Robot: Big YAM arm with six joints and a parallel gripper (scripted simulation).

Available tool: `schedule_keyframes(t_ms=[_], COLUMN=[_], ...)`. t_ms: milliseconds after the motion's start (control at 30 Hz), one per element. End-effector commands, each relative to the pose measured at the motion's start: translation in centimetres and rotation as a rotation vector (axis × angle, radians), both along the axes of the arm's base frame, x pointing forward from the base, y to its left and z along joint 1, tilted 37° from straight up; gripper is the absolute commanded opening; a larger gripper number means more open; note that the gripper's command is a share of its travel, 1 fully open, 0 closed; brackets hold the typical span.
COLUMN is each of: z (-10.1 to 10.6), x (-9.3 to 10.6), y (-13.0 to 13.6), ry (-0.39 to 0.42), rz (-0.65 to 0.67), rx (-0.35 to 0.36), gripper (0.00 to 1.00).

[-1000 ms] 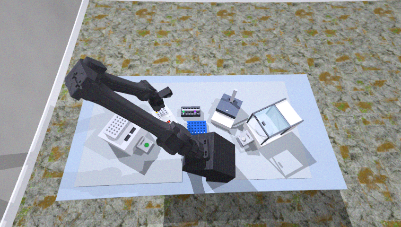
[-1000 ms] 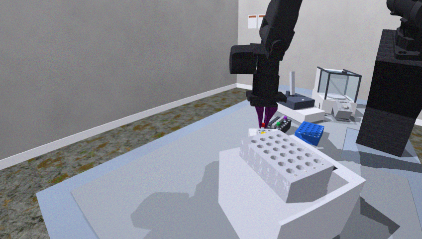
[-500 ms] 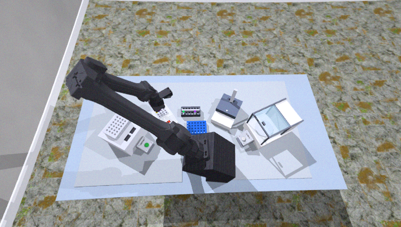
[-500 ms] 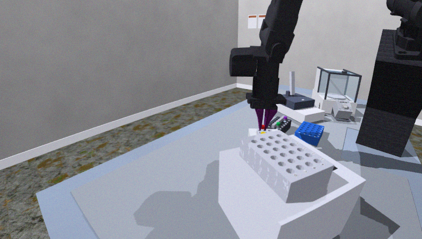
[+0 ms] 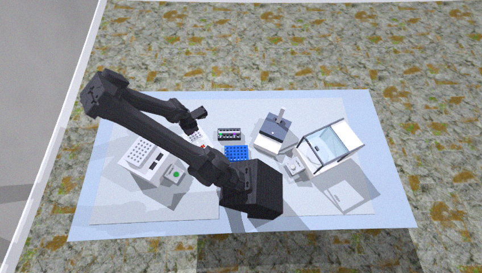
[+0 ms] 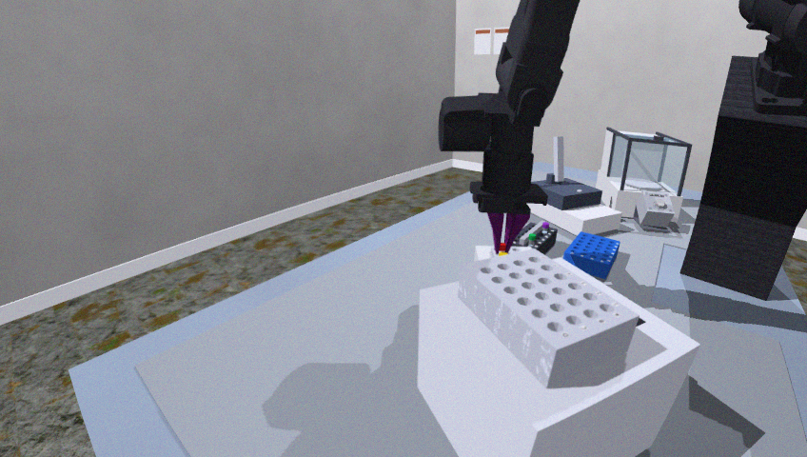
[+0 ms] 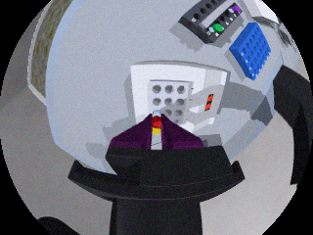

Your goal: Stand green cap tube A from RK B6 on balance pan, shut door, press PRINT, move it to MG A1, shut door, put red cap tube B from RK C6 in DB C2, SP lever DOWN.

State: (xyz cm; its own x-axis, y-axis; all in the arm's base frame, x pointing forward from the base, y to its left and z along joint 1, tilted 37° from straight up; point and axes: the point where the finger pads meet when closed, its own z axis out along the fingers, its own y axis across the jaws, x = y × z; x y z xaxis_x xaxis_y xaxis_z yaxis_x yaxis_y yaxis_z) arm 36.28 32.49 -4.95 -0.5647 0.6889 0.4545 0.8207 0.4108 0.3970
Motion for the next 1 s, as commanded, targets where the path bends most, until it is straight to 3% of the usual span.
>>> schedule_keyframes(t_ms=[0, 967], z=[-0.41, -0.86], x=[-0.01, -0.19], y=[1.02, 1.12], ry=[0.001, 0.005], rz=[0.001, 0.001], rx=[0.005, 0.003], gripper=[0.09, 0.09])
